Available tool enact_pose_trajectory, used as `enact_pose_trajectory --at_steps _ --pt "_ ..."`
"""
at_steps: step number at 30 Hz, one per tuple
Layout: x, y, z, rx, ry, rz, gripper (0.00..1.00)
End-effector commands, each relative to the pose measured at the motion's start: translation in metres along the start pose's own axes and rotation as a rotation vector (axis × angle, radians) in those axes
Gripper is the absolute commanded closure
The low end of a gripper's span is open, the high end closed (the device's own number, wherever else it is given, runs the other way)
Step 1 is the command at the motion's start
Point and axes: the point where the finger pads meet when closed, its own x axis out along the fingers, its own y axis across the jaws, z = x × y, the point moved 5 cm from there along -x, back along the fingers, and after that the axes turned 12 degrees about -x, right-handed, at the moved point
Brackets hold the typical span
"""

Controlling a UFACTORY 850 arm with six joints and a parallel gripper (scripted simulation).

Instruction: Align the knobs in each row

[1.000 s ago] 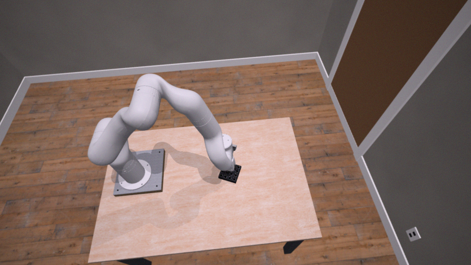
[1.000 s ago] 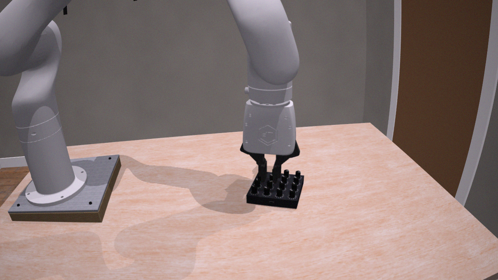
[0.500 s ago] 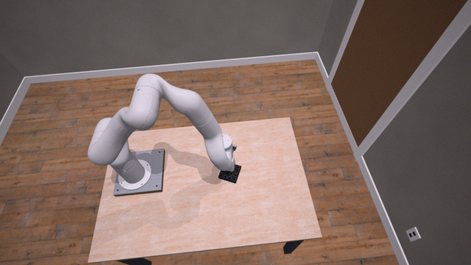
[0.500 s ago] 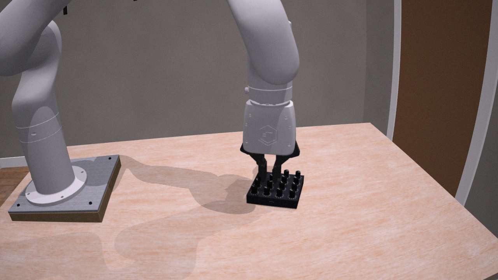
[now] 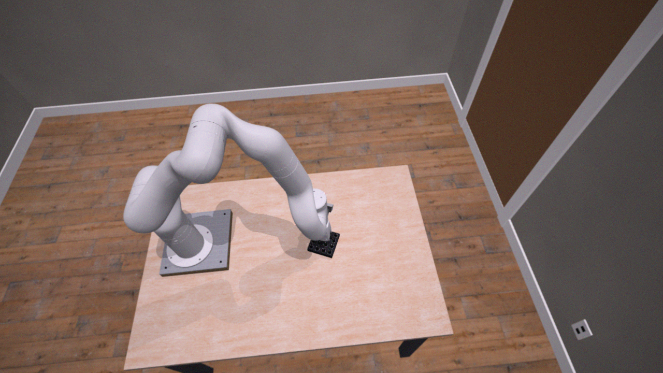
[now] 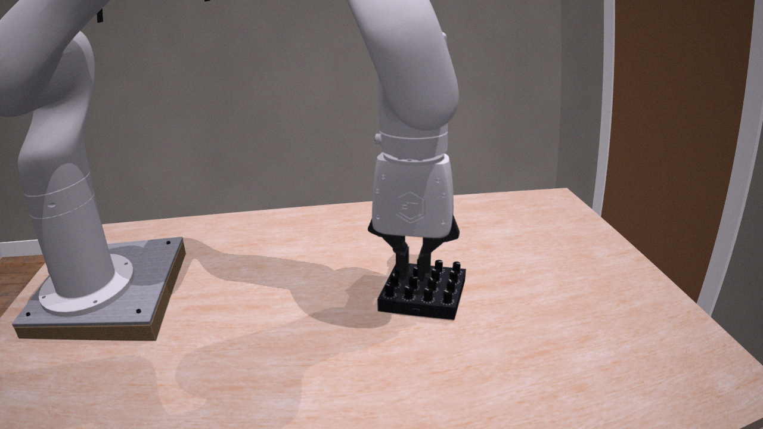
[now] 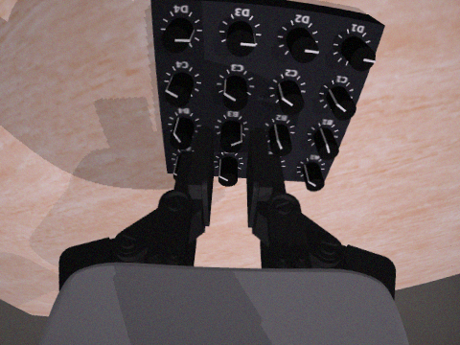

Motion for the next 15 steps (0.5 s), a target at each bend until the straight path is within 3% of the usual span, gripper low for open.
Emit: enact_pose_trajectory --at_steps 1,15 --pt "-0.0008 0.0008 -0.0001 0.0 0.0 0.002 0.81" --pt "0.0012 0.0008 -0.0001 0.0 0.0 0.002 0.81"
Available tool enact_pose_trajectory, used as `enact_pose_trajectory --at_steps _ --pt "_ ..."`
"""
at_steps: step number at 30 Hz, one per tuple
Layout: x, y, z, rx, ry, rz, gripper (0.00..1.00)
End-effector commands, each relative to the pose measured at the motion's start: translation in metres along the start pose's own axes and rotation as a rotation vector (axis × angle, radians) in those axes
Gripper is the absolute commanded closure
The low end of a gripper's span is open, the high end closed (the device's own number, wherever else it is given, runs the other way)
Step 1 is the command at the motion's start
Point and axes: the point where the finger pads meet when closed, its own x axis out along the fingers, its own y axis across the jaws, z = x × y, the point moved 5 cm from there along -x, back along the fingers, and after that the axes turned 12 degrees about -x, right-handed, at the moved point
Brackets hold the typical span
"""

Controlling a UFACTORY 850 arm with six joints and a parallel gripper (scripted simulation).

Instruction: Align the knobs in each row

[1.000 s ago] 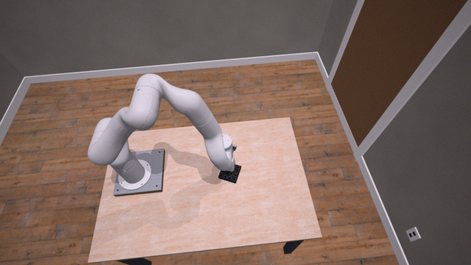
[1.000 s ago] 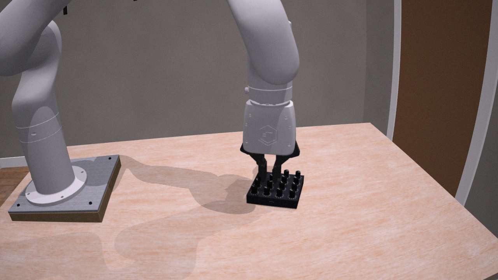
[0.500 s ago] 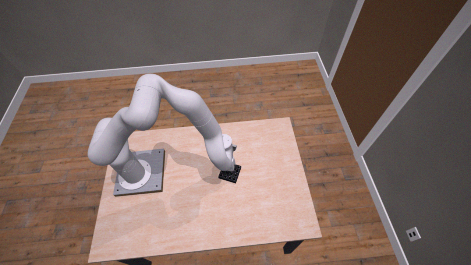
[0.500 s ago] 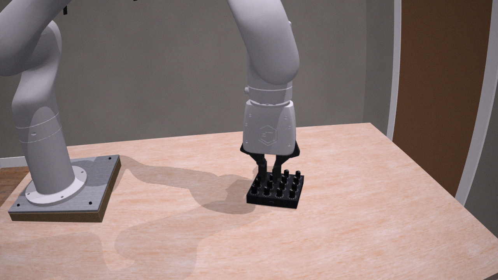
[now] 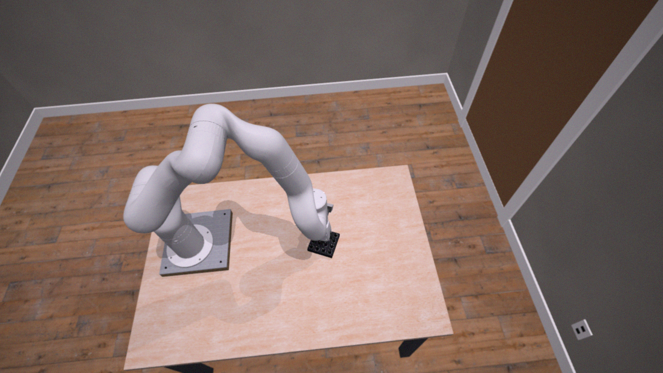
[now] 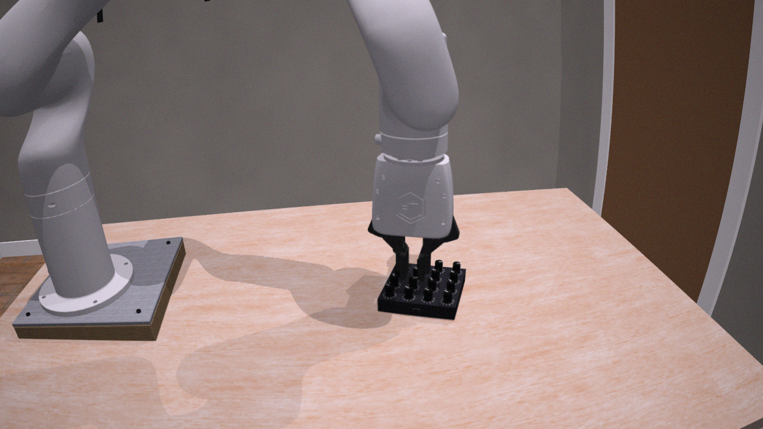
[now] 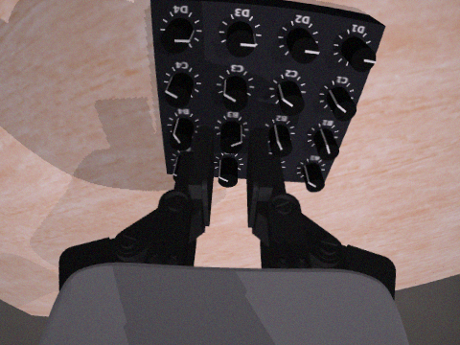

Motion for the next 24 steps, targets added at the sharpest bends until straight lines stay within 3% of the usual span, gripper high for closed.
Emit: enact_pose_trajectory --at_steps 1,24 --pt "0.0011 0.0008 -0.0001 0.0 0.0 0.002 0.81" --pt "0.0106 0.0008 -0.0001 0.0 0.0 0.002 0.81"
